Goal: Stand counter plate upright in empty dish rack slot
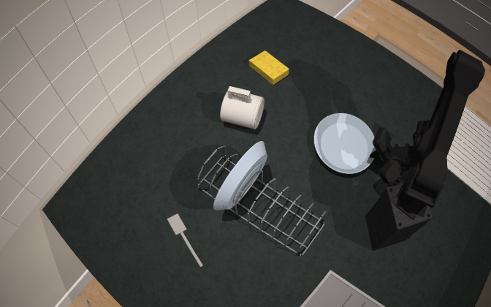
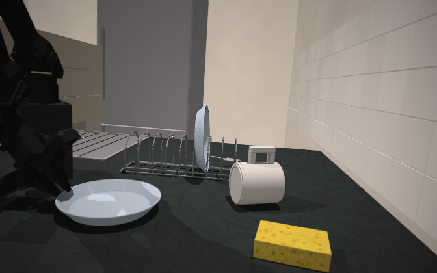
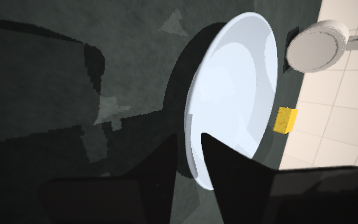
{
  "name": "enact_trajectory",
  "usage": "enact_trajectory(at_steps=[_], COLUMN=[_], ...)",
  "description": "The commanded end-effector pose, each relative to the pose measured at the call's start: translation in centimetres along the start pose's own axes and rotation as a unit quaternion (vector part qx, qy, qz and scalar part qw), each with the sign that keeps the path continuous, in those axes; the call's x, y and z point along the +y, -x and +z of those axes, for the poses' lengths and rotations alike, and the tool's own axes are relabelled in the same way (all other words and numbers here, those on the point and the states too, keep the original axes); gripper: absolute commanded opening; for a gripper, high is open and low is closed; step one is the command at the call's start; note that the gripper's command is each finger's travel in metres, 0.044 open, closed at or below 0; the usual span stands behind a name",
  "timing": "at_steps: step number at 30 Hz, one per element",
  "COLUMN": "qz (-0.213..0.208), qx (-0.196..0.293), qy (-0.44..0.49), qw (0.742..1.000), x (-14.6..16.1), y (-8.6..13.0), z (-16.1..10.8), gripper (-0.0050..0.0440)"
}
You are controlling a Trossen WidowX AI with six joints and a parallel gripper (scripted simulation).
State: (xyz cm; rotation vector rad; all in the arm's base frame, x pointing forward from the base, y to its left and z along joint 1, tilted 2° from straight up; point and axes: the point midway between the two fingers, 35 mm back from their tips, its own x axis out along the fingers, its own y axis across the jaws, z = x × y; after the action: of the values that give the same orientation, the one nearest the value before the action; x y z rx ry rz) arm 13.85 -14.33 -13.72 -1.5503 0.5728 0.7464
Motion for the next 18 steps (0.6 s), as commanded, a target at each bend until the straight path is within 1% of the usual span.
enact_trajectory(at_steps=[1,18], qz=[0.001,0.001], qx=[0.0,0.0], qy=[-0.001,-0.001], qw=[1.0,1.0], x=[0.03,0.02], y=[-0.11,-0.41], z=[-0.01,0.0], gripper=[0.0094,0.0094])
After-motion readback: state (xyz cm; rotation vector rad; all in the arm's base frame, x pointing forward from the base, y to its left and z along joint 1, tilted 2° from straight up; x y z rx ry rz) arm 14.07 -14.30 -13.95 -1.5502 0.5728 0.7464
